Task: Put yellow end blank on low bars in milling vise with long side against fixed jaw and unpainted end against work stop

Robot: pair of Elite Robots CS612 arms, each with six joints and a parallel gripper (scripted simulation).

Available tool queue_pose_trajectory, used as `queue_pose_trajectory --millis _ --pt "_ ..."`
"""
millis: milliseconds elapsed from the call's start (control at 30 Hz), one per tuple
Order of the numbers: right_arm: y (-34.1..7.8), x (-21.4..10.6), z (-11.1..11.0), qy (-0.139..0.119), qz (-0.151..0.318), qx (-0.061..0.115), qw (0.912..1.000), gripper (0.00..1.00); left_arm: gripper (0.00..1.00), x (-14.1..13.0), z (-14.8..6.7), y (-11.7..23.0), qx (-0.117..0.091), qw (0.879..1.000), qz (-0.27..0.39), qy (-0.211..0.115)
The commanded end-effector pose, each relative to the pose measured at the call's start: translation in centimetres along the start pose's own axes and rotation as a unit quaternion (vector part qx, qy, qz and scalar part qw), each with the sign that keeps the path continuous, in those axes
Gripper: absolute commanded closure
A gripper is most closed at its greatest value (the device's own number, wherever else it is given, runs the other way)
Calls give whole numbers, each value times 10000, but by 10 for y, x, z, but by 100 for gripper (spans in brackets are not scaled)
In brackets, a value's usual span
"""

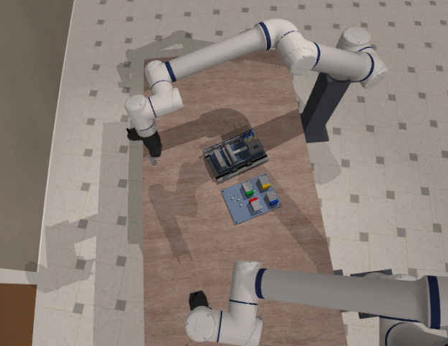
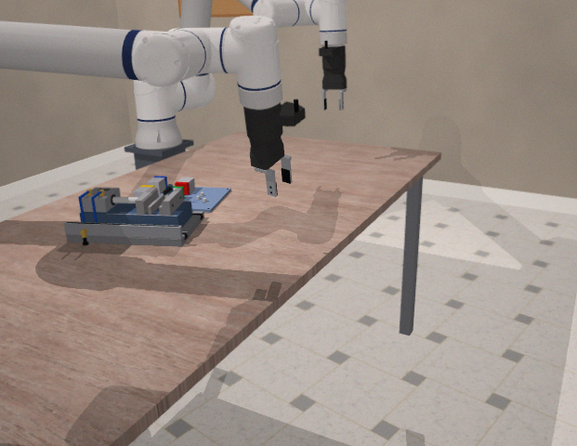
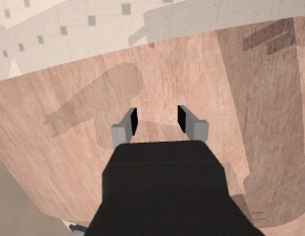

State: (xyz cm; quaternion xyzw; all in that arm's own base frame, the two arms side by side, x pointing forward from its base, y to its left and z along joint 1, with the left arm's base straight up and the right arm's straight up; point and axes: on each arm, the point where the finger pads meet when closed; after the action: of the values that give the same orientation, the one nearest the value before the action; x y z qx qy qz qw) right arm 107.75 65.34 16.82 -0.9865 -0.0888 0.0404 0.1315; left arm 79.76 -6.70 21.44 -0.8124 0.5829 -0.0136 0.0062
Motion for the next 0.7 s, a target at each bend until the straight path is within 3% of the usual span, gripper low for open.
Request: queue_pose_trajectory --millis 0,533,600,667 --pt "-1 0 -2 11 -3 3 10000 0 0 -26 -1 -7 6 10000 20 1" --pt "-1 0 -2 11 -3 3 10000 0 0 -147 1 -23 1 9999 97 -26" --pt "-1 0 -2 11 -3 3 10000 0 0 -147 1 -23 1 9999 97 -26" --pt "-1 0 -2 11 -3 3 10000 0 0 -164 1 -24 0 9999 108 -29"
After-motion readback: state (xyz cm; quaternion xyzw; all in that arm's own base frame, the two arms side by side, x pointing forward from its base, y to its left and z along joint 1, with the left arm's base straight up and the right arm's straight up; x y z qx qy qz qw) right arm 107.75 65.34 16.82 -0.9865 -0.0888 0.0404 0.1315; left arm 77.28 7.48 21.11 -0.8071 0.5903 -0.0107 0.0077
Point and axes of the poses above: on each arm, the point where the finger pads meet when closed, its own z axis out along the fingers, its own y axis across the jaws, x = y × z, and after that the axes turned 12 degrees about -z, right-handed
